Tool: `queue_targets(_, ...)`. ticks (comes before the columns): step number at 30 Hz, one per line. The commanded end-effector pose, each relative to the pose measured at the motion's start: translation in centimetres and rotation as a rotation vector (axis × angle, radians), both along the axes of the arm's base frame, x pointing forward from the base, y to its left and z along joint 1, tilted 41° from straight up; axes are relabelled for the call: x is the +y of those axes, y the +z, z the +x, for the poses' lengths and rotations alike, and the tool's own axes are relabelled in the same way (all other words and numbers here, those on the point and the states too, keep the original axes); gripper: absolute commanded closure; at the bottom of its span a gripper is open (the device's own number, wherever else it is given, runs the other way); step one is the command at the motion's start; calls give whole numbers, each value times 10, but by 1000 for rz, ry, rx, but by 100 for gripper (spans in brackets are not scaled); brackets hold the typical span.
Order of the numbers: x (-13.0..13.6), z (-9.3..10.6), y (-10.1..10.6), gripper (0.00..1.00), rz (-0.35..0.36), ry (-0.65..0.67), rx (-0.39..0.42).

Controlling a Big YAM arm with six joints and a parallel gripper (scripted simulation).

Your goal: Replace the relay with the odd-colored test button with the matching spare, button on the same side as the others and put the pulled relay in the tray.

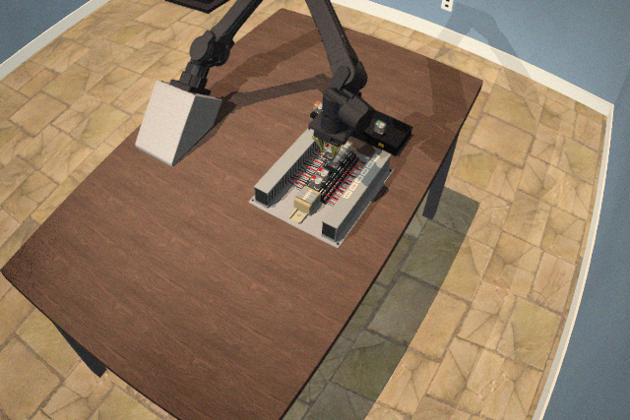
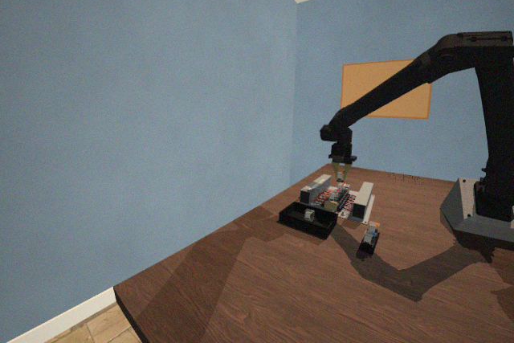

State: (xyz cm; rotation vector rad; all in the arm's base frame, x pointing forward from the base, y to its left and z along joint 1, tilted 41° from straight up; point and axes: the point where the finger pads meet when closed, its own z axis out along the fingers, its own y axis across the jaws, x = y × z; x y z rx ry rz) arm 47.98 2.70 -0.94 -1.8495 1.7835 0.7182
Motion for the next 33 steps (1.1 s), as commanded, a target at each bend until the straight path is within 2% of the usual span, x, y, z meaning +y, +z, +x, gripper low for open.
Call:
queue_targets(1,-2,10,3,100,0,-11,-23)
queue_targets(33,13,6,-12,100,2,-2,-10)
